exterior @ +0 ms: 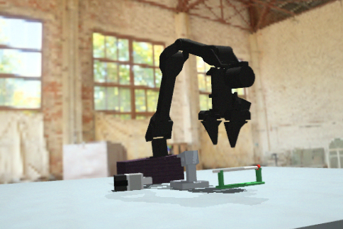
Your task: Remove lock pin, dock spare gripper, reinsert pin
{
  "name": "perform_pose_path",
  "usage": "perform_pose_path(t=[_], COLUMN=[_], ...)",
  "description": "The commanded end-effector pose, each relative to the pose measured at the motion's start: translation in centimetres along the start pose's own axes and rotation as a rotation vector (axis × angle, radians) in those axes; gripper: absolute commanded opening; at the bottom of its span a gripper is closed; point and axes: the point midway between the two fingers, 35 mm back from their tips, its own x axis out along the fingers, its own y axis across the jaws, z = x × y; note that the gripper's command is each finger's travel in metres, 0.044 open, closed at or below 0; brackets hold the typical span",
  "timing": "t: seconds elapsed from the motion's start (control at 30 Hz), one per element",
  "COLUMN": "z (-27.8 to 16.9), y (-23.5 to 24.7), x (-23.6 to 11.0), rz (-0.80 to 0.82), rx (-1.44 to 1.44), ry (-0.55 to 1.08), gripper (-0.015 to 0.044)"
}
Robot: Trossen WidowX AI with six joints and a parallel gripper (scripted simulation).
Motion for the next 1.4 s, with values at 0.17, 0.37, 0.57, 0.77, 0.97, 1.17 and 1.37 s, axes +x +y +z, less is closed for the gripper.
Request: perform_pose_path(t=[0.17,0.37,0.57,0.77,0.97,1.17,1.37], z=[0.1,0.2,-5.5,-13.7,-19.6,-23.1,-23.6], y=[0.2,0.8,1.9,5.7,10.9,16.7,18.0], x=[-2.7,-5.9,-4.5,-3.2,-2.0,-0.8,-0.5], rz=[0.002,0.001,0.036,0.043,-0.019,-0.123,-0.155], rx=[0.0,0.0,0.008,0.034,0.075,0.096,0.1], ry=[0.0,0.0,-0.072,-0.214,-0.344,-0.458,-0.479], gripper=[0.044,0.044,0.044,0.044,0.044,0.044,0.044])
